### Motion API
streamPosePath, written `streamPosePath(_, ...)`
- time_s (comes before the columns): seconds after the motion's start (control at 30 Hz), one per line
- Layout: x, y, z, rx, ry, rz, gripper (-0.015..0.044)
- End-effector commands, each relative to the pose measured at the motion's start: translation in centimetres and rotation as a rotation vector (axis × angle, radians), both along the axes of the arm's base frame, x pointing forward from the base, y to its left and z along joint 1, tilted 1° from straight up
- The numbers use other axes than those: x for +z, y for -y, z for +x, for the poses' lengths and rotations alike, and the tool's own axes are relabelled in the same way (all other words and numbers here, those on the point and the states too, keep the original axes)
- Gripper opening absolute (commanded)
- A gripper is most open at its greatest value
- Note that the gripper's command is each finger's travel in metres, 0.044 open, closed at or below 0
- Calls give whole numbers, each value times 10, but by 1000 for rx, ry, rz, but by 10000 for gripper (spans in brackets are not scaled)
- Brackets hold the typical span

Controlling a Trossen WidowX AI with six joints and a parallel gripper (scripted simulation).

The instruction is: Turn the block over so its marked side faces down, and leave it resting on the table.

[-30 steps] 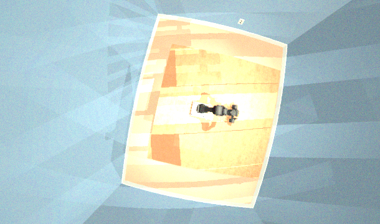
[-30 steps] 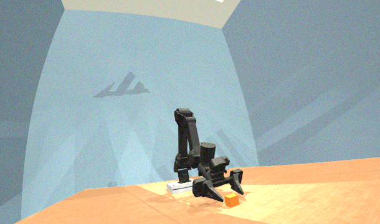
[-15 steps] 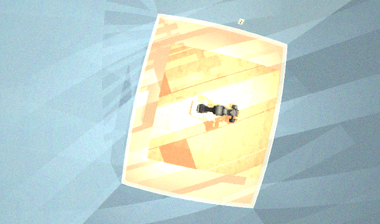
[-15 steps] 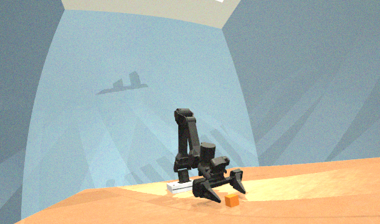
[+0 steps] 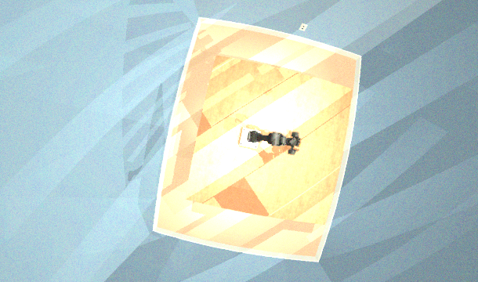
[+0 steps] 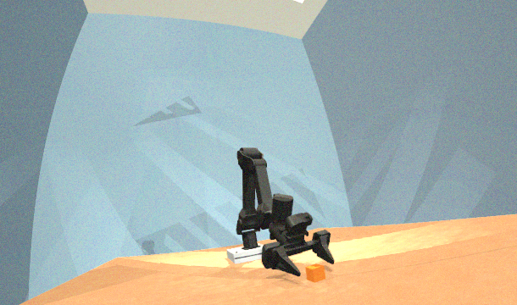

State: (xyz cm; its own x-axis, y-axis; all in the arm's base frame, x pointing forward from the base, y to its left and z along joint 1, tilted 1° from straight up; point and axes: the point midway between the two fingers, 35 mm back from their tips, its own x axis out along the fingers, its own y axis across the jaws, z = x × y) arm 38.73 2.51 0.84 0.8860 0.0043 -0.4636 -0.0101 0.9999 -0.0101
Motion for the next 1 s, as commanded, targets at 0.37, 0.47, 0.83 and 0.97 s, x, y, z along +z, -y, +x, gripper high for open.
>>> streamPosePath(0.37, 21, -3, 13, 20, -181, -1, 440)
streamPosePath(0.47, 33, -3, 10, 14, -299, -2, 440)
streamPosePath(0.83, 71, 0, -20, -10, -546, -11, 440)
streamPosePath(0.97, 71, 0, -20, -10, -546, -11, 440)
